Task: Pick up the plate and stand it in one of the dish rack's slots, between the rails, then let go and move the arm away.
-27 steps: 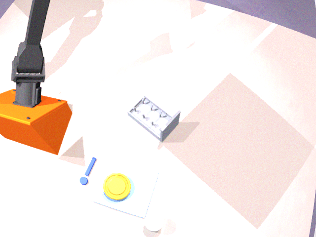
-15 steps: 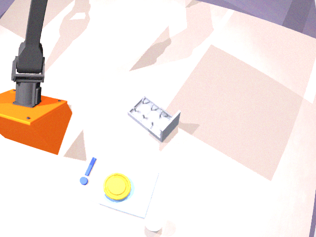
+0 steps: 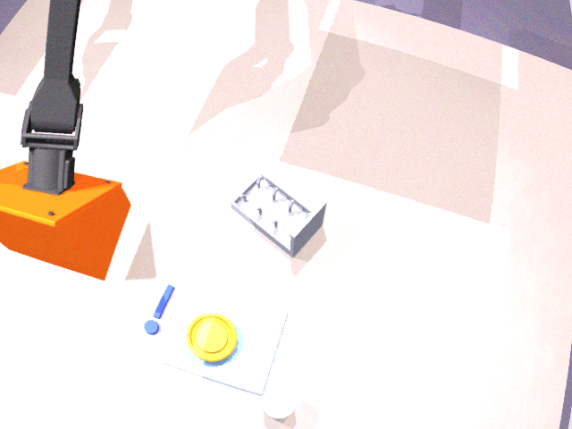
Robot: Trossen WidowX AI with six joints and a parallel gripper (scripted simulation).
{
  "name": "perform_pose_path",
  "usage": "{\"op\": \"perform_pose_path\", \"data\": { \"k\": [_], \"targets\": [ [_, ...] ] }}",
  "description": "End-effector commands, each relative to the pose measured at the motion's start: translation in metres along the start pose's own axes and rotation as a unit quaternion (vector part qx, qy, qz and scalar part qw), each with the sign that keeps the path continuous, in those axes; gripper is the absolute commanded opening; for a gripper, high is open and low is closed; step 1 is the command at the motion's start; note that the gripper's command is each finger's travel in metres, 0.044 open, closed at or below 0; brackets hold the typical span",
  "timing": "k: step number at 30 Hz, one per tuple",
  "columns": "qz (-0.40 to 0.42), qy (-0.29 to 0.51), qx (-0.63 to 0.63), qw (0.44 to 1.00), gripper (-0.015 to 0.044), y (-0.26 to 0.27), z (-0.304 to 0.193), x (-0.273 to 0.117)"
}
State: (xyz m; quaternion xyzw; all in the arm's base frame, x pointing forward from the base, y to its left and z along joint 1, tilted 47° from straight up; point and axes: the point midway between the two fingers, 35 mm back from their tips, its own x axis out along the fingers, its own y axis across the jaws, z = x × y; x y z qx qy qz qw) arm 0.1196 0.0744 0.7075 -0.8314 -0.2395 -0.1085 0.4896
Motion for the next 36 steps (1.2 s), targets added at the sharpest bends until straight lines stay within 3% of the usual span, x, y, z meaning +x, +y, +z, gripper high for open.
{"op": "perform_pose_path", "data": {
  "k": [1, 14, 36],
  "targets": [
    [-0.007, 0.017, -0.038, 0.999, 0.04, -0.005, 0.002, 0.001],
    [-0.018, 0.053, -0.243, 0.968, 0.04, -0.024, 0.037, 0.011],
    [-0.02, 0.083, -0.528, 0.845, 0.04, -0.025, 0.098, 0.042]
  ]
}}
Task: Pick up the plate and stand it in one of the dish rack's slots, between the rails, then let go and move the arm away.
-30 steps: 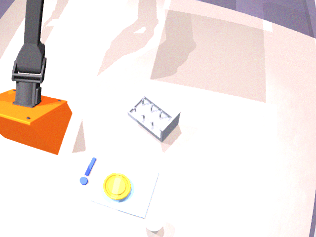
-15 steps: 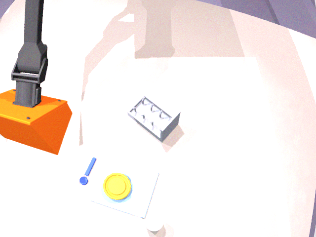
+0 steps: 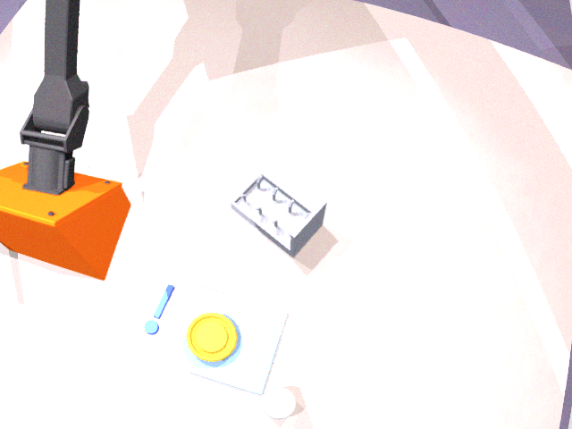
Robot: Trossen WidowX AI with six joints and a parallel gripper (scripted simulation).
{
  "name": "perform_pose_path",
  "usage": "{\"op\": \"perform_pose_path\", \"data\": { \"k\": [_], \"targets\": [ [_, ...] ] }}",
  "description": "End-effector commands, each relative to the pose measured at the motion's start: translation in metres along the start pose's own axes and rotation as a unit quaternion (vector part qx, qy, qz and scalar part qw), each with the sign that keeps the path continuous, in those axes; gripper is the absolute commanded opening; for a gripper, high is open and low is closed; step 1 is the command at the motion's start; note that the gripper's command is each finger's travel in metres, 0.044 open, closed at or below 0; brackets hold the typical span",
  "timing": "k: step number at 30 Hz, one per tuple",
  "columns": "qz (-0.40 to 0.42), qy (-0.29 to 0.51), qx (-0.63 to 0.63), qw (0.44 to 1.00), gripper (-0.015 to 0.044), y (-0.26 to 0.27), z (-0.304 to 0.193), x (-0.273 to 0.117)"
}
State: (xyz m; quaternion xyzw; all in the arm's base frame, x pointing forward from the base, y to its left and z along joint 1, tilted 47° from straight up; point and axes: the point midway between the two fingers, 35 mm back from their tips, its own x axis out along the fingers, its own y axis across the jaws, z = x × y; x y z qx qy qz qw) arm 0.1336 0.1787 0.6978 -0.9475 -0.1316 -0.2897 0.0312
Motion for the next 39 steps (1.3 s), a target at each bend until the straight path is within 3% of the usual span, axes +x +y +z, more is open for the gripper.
{"op": "perform_pose_path", "data": {
  "k": [1, 19, 39],
  "targets": [
    [-0.002, 0.002, -0.058, 0.998, 0.04, -0.004, 0.008, 0.004],
    [-0.038, -0.021, -0.356, 0.933, 0.04, -0.047, 0.081, 0.042],
    [-0.096, -0.088, -0.634, 0.762, 0.04, -0.045, 0.203, 0.087]
  ]
}}
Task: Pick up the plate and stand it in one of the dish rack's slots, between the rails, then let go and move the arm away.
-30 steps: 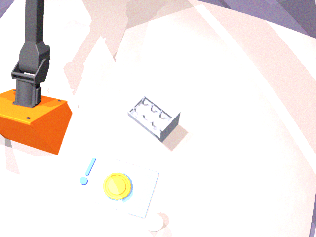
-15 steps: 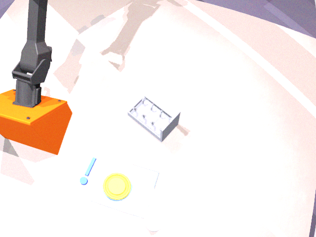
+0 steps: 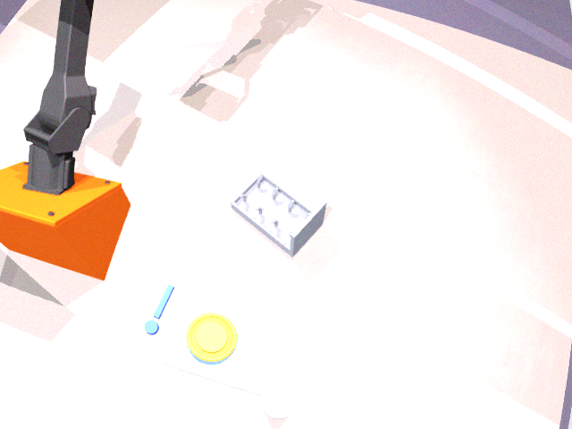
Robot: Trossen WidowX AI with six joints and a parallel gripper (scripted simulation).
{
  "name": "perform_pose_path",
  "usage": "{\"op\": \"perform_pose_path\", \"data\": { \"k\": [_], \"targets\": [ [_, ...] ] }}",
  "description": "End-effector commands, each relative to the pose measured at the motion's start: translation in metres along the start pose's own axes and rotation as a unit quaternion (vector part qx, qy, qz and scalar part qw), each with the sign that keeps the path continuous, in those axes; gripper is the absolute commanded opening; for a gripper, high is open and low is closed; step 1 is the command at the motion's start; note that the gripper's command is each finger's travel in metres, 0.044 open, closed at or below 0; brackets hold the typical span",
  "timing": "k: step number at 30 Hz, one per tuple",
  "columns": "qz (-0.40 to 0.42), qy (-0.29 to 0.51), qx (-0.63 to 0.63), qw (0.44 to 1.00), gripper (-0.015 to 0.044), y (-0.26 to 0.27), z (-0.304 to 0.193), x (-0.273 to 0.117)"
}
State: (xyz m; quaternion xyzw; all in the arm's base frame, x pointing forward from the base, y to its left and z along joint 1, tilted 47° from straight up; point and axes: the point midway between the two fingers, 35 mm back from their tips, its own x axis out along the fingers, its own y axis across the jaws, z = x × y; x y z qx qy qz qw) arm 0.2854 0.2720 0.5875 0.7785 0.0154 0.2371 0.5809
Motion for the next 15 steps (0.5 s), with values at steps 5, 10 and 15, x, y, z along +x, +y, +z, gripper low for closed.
{"op": "perform_pose_path", "data": {
  "k": [5, 10, 15],
  "targets": [
    [-0.042, -0.024, -0.109, 0.993, 0.04, -0.036, 0.032, 0.023],
    [-0.062, -0.041, -0.158, 0.985, 0.04, -0.053, 0.055, 0.035],
    [-0.072, -0.056, -0.193, 0.977, 0.04, -0.065, 0.078, 0.044]
  ]
}}
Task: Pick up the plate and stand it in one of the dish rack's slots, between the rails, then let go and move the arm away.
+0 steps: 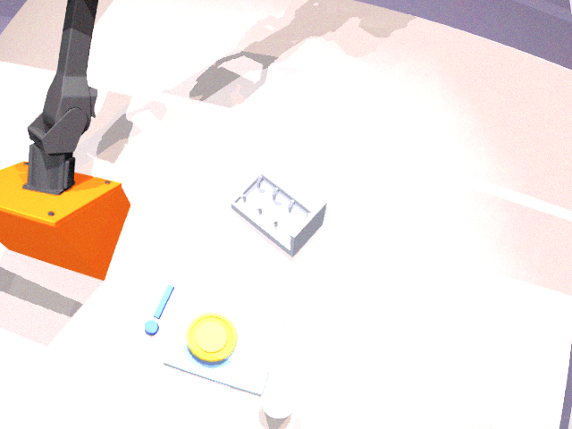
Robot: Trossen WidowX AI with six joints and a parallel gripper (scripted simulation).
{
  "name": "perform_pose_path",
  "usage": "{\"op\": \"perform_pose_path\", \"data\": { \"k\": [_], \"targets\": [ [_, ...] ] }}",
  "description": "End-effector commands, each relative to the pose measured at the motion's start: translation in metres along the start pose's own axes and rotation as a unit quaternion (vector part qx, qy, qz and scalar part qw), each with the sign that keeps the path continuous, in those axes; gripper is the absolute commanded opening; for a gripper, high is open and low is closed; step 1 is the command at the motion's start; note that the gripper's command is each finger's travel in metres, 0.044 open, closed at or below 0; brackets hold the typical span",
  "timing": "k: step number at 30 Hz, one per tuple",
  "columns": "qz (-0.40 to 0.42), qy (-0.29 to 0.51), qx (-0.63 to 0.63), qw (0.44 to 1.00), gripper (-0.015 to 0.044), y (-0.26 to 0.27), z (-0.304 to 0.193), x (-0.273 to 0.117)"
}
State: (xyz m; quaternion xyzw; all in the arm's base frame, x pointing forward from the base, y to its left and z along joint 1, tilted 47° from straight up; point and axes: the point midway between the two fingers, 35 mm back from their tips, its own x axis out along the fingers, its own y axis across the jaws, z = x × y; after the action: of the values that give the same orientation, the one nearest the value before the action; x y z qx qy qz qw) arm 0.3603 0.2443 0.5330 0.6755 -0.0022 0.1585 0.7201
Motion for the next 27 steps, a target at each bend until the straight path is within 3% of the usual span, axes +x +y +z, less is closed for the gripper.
{"op": "perform_pose_path", "data": {
  "k": [1, 14, 27],
  "targets": [
    [-0.011, -0.007, -0.032, 0.999, 0.04, -0.013, 0.011, 0.01],
    [-0.111, -0.009, -0.182, 0.977, 0.04, -0.096, 0.052, 0.047],
    [-0.25, 0.037, -0.334, 0.908, 0.04, -0.204, 0.111, 0.066]
  ]
}}
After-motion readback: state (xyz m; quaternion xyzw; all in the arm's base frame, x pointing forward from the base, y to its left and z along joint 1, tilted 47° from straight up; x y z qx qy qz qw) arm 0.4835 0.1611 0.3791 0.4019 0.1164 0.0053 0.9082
